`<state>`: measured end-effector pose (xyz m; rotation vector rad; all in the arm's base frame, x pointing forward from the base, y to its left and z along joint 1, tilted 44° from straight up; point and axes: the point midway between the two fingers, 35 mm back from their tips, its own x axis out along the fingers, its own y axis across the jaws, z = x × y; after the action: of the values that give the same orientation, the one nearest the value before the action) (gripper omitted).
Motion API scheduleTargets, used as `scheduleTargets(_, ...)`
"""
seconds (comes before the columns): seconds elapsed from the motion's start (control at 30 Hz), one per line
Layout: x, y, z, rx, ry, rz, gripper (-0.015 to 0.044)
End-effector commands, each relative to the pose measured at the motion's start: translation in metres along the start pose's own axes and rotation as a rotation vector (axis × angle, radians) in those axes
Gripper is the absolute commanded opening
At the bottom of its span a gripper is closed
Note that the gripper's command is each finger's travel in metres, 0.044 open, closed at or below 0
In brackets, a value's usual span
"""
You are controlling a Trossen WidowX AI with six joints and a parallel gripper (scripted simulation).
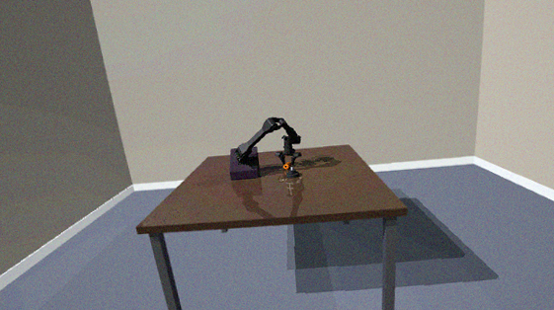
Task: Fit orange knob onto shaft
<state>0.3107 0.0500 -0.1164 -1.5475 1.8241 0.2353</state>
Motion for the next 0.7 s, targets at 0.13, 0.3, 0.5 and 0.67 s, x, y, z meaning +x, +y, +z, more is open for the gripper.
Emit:
scheduleTargets(0.13, 0.0016, 0.0005, -0.0006, -0.007, 0.004, -0.003, 0.024)
scheduleTargets(0.3, 0.0016, 0.0005, -0.0006, -0.007, 0.004, -0.003, 0.024)
scheduleTargets(0.5, 0.0016, 0.0005, -0.0006, -0.007, 0.004, -0.003, 0.02)
scheduleTargets(0.67, 0.0016, 0.0005, -0.0006, -0.007, 0.004, -0.003, 0.0179)
